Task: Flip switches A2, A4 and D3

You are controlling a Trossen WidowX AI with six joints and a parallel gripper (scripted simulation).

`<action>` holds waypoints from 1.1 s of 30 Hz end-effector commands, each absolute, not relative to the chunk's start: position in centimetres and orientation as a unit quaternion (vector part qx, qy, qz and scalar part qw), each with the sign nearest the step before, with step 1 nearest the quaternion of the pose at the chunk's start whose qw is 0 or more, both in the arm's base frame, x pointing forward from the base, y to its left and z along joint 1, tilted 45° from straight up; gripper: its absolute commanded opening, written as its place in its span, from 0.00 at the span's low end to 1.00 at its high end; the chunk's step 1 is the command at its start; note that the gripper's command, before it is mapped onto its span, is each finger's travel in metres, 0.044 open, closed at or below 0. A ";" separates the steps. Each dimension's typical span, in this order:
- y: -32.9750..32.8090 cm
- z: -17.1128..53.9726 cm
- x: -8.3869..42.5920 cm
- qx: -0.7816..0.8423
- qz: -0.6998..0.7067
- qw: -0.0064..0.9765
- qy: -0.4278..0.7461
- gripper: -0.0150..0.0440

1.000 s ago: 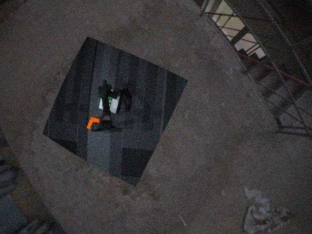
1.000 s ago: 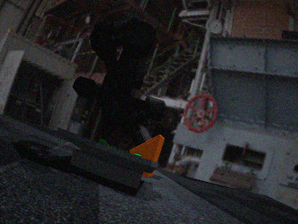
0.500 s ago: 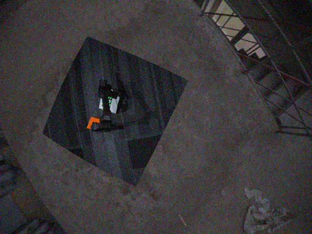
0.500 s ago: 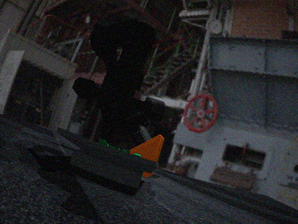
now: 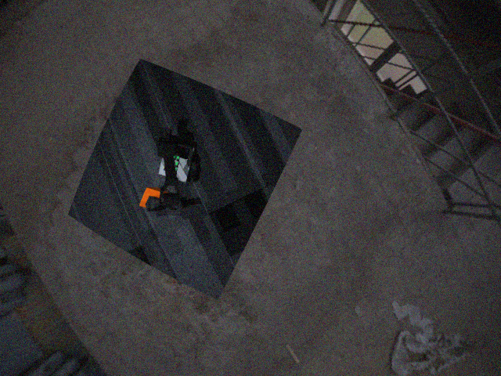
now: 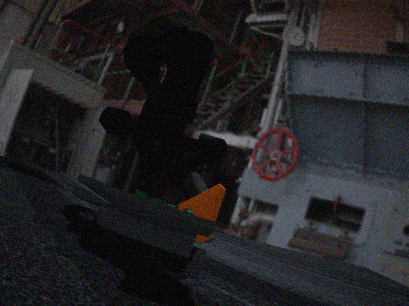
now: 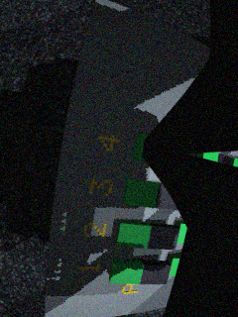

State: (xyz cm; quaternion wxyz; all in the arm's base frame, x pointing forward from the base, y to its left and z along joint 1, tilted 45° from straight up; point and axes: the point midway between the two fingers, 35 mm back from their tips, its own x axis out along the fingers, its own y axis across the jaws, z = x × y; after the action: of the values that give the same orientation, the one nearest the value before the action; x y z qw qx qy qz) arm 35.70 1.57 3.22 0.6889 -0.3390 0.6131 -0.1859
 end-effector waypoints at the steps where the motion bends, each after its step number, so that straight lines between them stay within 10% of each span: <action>1: 1.4 3.1 35.7 -0.341 -0.187 0.688 0.613 0.25; 33: 5.8 7.2 31.4 -0.342 -0.180 0.695 0.606 0.25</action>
State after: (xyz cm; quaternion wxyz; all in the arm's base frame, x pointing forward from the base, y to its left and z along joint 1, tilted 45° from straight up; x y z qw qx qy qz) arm 33.78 5.72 7.55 0.7020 -0.3397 0.5989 -0.1820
